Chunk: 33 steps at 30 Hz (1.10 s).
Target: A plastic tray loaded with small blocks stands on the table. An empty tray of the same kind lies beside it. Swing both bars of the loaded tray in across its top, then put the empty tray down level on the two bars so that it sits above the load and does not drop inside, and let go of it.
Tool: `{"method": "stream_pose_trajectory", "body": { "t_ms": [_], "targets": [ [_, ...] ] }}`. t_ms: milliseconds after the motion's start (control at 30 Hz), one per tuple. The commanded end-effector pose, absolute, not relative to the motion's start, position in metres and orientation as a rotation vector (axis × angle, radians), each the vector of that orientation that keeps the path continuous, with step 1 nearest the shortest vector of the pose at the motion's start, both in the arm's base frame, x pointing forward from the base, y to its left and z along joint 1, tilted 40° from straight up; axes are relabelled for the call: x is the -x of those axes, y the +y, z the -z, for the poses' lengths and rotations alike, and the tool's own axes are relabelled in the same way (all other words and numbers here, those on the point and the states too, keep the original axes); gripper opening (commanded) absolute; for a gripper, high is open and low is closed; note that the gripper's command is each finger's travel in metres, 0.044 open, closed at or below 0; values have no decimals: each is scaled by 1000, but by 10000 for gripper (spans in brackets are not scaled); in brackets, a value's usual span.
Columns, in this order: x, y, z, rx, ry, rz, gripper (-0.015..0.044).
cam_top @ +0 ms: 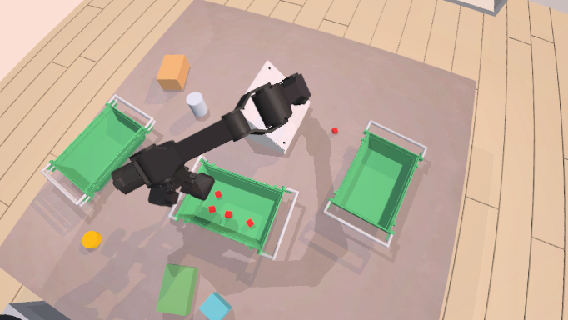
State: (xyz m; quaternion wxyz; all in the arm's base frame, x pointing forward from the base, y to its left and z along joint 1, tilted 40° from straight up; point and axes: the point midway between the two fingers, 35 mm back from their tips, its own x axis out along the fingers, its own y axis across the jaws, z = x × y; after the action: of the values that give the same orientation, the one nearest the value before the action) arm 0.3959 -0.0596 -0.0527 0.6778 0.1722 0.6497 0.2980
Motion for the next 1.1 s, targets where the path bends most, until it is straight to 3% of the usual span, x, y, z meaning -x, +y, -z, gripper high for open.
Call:
{"method": "stream_pose_trajectory", "body": {
  "t_ms": [0, 200, 567, 1067],
  "targets": [
    [-390, -40, 52, -393, 1478, -688, 86],
    [-387, -17, 54, -394, 1478, -689, 86],
    [-392, -50, 21, -392, 1478, -687, 86],
    [-392, -46, 26, -400, 1474, -683, 86]
  ]
}}
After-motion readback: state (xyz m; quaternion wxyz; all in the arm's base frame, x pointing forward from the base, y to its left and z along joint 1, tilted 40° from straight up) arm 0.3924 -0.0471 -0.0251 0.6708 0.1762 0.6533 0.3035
